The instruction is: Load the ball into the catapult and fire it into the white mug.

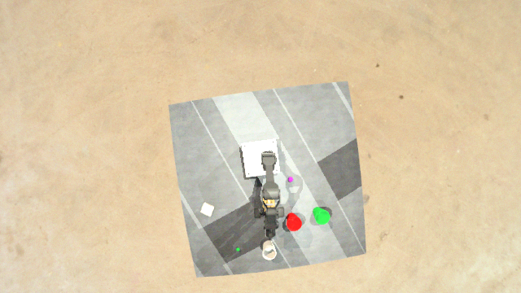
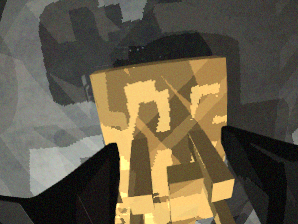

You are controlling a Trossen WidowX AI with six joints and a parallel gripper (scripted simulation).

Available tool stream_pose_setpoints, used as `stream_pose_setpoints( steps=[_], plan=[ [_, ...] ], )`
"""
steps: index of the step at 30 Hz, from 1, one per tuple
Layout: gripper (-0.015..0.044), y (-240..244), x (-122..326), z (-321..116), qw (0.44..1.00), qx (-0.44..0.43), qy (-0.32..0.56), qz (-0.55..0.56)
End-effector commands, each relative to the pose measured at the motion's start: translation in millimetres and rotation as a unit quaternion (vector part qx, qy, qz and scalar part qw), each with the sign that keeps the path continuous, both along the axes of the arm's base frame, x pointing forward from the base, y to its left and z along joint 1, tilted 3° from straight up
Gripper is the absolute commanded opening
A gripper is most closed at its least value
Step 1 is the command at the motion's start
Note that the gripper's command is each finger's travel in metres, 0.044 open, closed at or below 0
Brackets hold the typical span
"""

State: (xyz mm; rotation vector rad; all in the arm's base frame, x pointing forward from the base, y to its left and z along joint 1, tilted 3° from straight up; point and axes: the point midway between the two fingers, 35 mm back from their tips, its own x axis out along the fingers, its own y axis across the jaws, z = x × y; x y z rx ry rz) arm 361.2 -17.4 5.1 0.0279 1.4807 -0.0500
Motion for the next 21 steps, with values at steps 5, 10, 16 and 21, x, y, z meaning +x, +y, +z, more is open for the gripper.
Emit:
stream_pose_setpoints(
  steps=[5, 10, 16, 21],
  plan=[
    [0.044, 0.7, -1.2, 58.4, 1.0, 0.0, 0.0, 0.0],
    [0.044, 1.5, -9.1, 99.9, 1.0, 0.0, 0.0, 0.0],
    [0.044, 1.1, -5.3, 89.0, 1.0, 0.0, -0.007, 0.001],
    [0.044, 1.0, -8.0, 71.5, 1.0, 0.001, -0.004, 0.001]
  ],
)
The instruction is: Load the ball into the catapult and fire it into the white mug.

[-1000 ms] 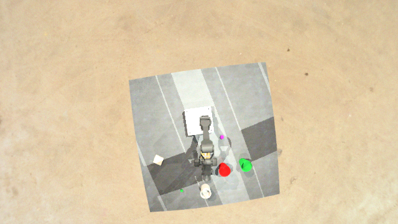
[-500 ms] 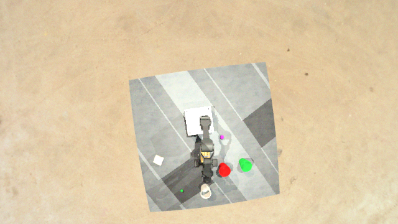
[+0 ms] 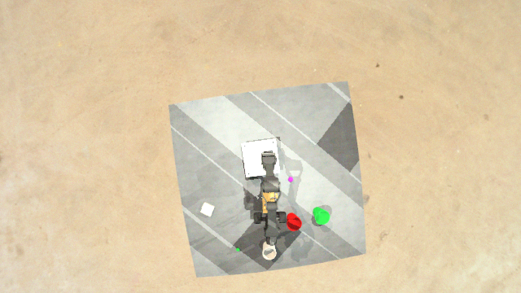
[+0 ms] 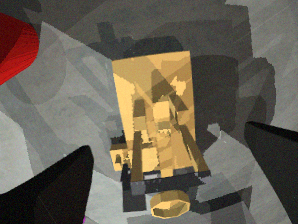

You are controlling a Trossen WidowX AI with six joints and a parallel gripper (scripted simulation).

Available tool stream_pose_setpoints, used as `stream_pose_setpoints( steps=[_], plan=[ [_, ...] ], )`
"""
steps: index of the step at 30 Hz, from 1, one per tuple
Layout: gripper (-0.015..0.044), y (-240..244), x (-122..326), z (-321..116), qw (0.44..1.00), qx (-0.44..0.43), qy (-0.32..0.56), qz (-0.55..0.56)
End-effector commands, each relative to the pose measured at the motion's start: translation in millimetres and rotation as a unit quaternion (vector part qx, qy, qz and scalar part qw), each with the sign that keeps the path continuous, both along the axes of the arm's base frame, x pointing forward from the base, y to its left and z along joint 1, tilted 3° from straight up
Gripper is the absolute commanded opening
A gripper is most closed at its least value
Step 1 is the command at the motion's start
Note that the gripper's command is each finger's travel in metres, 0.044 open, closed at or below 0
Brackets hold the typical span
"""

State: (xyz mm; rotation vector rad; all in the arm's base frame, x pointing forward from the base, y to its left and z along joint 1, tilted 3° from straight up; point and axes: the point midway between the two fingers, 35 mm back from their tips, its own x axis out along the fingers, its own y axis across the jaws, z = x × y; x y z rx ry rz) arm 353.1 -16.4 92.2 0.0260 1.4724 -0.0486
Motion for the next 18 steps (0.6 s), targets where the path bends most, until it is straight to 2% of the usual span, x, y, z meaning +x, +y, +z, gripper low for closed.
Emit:
stream_pose_setpoints(
  steps=[1, 18],
  plan=[
    [0.044, -0.2, 1.1, -28.6, 1.0, 0.001, 0.001, 0.0],
    [0.044, -0.6, 3.9, -55.6, 1.0, 0.001, 0.001, 0.0]
  ],
)
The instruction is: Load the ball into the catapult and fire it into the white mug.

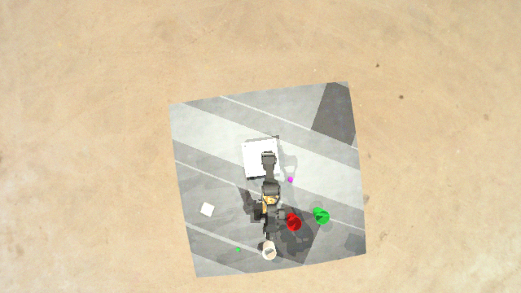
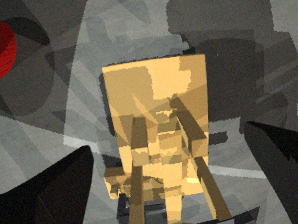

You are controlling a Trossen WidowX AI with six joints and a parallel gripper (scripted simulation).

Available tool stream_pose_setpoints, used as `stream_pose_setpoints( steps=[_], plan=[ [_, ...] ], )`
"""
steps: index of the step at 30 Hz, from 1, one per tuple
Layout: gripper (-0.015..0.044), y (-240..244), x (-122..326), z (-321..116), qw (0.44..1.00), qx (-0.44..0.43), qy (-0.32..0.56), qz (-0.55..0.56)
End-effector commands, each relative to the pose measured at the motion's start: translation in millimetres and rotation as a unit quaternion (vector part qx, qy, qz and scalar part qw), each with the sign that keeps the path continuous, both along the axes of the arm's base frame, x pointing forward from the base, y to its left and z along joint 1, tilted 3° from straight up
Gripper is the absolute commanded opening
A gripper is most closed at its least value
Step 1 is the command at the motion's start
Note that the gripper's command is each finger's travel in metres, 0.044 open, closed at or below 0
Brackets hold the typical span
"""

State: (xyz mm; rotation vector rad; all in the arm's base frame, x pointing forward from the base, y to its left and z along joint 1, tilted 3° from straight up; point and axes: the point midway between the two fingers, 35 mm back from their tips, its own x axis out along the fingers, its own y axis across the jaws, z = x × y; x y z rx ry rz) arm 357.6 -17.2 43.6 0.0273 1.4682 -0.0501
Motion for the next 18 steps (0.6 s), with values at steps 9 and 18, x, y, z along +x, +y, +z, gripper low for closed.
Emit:
stream_pose_setpoints(
  steps=[9, 18],
  plan=[
    [0.044, 0.0, 0.7, -21.7, 1.0, 0.001, 0.003, 0.001],
    [0.044, -0.2, 1.4, -36.3, 1.0, 0.001, 0.003, 0.001]
  ],
)
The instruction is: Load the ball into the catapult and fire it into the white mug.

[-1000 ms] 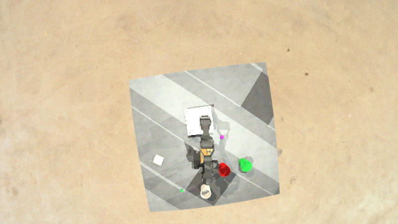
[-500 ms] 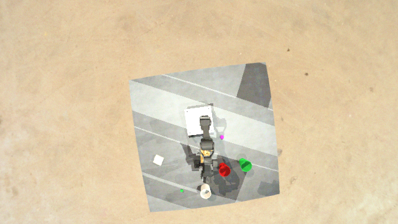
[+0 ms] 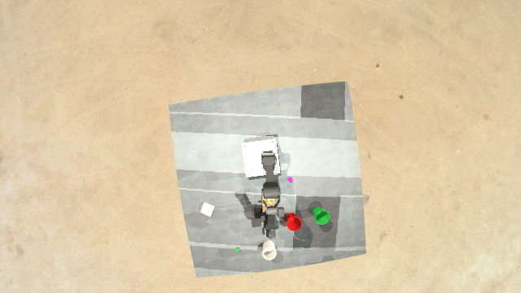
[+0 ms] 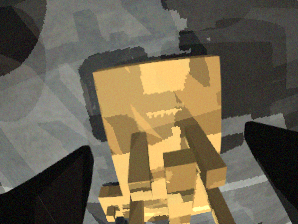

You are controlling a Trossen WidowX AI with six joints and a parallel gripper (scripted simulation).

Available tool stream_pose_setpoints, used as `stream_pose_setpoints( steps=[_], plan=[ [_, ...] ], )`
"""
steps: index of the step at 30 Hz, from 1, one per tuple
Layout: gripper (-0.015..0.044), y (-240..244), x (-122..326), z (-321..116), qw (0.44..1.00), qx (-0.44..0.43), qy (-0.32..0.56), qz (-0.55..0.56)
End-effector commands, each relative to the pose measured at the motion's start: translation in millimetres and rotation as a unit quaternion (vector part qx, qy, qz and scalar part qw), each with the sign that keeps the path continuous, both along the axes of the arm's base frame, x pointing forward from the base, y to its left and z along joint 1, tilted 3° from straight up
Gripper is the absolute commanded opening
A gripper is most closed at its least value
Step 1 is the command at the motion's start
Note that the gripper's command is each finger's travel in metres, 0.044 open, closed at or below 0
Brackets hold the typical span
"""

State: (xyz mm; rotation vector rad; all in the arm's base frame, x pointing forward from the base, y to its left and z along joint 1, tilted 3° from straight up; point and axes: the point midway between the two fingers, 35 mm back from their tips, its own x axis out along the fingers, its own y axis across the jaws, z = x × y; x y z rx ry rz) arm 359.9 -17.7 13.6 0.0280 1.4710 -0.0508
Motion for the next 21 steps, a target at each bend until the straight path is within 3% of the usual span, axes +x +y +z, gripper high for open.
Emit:
stream_pose_setpoints(
  steps=[1, 7, 19, 21],
  plan=[
    [0.044, 0.2, -0.8, -7.9, 1.0, 0.001, 0.001, 0.002],
    [0.044, 0.1, -0.7, -13.5, 1.0, 0.001, 0.001, 0.002],
    [0.0125, -0.1, 0.0, -10.3, 1.0, 0.0, 0.001, 0.0],
    [0.0112, -0.1, 0.0, -10.3, 1.0, 0.0, 0.001, 0.0]
  ],
)
